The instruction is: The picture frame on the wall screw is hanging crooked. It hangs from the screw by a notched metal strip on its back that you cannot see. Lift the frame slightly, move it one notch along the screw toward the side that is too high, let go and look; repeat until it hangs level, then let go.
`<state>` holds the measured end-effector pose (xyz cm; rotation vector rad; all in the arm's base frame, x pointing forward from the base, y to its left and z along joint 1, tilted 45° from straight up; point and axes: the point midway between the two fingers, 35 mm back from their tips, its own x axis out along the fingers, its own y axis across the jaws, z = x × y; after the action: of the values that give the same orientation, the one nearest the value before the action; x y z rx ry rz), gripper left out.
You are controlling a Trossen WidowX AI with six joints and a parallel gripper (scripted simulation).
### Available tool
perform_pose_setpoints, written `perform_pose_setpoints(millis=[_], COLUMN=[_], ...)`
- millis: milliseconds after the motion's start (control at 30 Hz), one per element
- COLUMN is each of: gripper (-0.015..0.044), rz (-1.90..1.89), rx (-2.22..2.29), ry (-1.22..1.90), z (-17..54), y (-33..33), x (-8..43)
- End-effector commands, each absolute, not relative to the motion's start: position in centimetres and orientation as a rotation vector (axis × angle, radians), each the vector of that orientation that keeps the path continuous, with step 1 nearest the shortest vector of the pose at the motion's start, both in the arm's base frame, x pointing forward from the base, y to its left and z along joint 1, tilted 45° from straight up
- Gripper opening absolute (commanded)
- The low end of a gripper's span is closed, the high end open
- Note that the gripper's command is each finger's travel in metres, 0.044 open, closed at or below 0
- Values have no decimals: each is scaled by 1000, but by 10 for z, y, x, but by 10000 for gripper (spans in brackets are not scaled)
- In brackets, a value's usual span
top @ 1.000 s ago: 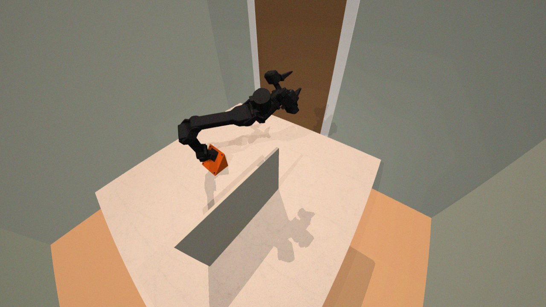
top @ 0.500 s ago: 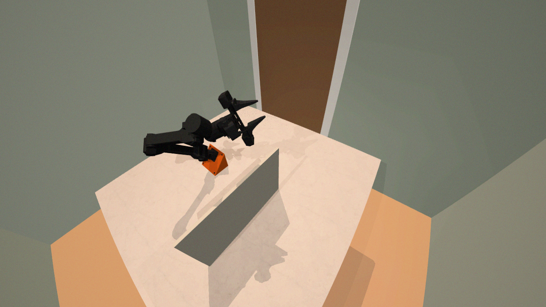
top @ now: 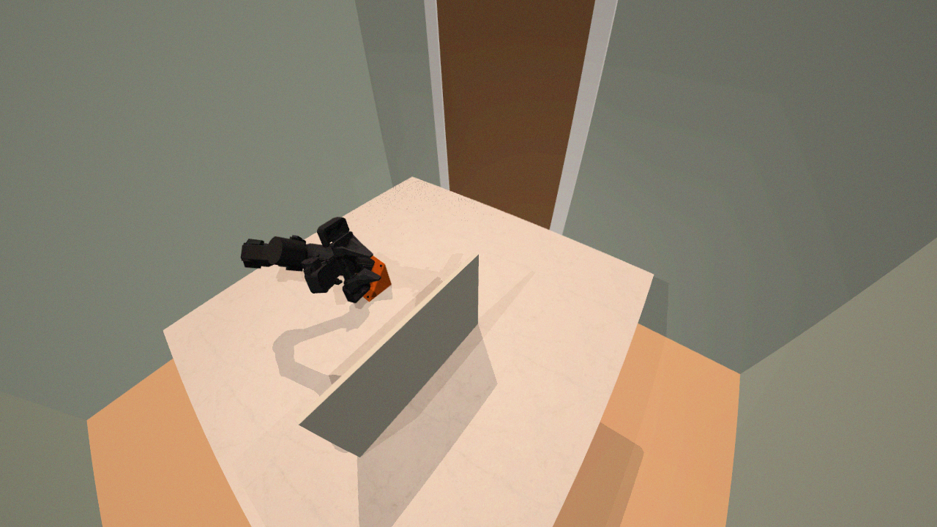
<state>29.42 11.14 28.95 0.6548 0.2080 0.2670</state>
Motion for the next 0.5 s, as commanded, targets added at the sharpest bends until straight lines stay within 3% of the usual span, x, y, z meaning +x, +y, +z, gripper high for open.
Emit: perform_pose_setpoints(millis=[0, 167, 467], gripper=[260, 260, 260], rz=[139, 7, 2], rx=[635, 636, 637], ry=[126, 25, 20], z=[271, 250, 249], y=[70, 32, 31], x=[270, 245, 244])
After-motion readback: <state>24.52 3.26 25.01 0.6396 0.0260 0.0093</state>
